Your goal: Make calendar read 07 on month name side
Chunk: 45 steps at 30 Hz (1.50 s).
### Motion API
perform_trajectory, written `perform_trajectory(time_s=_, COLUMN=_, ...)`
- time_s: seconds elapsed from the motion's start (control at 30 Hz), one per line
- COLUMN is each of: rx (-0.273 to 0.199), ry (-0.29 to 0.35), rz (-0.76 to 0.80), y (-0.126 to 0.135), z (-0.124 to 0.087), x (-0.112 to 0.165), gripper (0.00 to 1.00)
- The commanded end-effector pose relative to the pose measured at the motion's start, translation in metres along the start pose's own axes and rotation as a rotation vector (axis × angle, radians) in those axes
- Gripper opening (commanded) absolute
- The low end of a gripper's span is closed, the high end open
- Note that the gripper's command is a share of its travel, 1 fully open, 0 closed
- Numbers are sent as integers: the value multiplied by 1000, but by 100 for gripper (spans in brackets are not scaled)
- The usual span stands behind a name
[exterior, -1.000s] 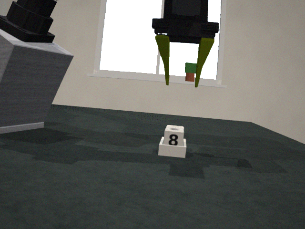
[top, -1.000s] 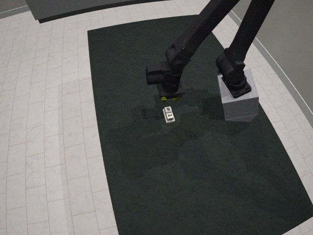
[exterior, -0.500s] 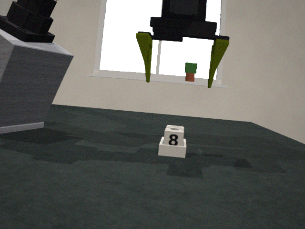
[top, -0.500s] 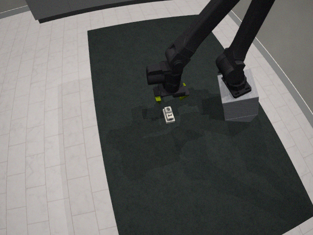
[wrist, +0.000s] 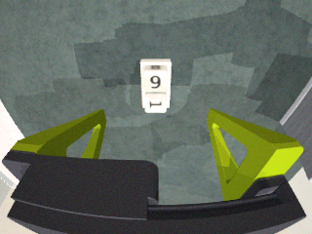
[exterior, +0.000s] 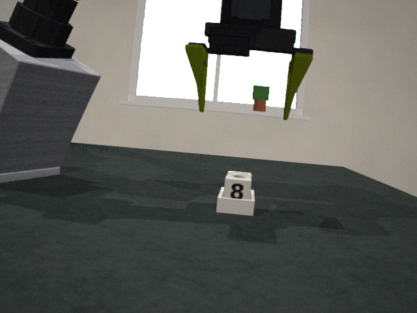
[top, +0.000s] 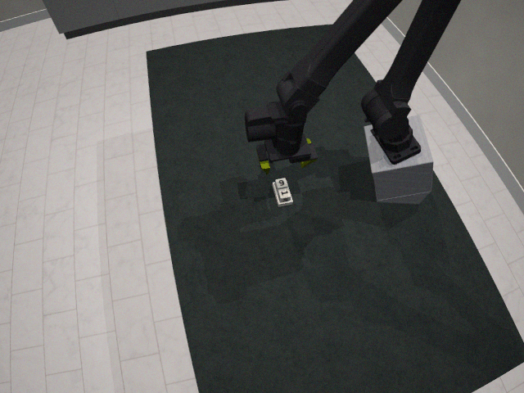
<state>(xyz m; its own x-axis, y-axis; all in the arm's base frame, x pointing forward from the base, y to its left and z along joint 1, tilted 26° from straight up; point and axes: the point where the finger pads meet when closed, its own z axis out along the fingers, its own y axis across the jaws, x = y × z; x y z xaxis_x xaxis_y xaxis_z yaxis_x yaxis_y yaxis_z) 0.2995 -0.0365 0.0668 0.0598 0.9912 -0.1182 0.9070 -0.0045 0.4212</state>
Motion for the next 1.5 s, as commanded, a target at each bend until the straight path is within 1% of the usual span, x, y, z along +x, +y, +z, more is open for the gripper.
perform_trajectory(time_s=0.0, rx=-54, ry=-4, rz=11, y=25, z=-18, x=-1, gripper=100)
perform_trajectory(time_s=0.07, rx=-55, ry=-3, rz=8, y=25, z=-23, x=0, gripper=100)
perform_trajectory(time_s=0.13, rx=-55, ry=-3, rz=8, y=25, z=-23, x=0, gripper=100)
perform_trajectory(time_s=0.2, rx=-56, ry=-3, rz=9, y=25, z=-30, x=0, gripper=100)
perform_trajectory(time_s=0.53, rx=-64, ry=-2, rz=10, y=26, z=-82, x=-1, gripper=100)
perform_trajectory(time_s=0.63, rx=-65, ry=-2, rz=11, y=25, z=-94, x=-1, gripper=100)
perform_trajectory(time_s=0.7, rx=-65, ry=-2, rz=11, y=25, z=-94, x=-1, gripper=100)
perform_trajectory(time_s=0.73, rx=-56, ry=-2, rz=9, y=25, z=-95, x=0, gripper=100)
perform_trajectory(time_s=0.8, rx=-66, ry=-1, rz=11, y=25, z=-101, x=-1, gripper=100)
perform_trajectory(time_s=0.87, rx=-66, ry=-2, rz=13, y=25, z=-103, x=-1, gripper=100)
perform_trajectory(time_s=0.97, rx=-48, ry=-3, rz=14, y=24, z=-99, x=-1, gripper=100)
perform_trajectory(time_s=1.07, rx=-57, ry=-3, rz=15, y=26, z=-99, x=-2, gripper=100)
perform_trajectory(time_s=1.47, rx=-57, ry=-3, rz=14, y=26, z=-99, x=-2, gripper=100)
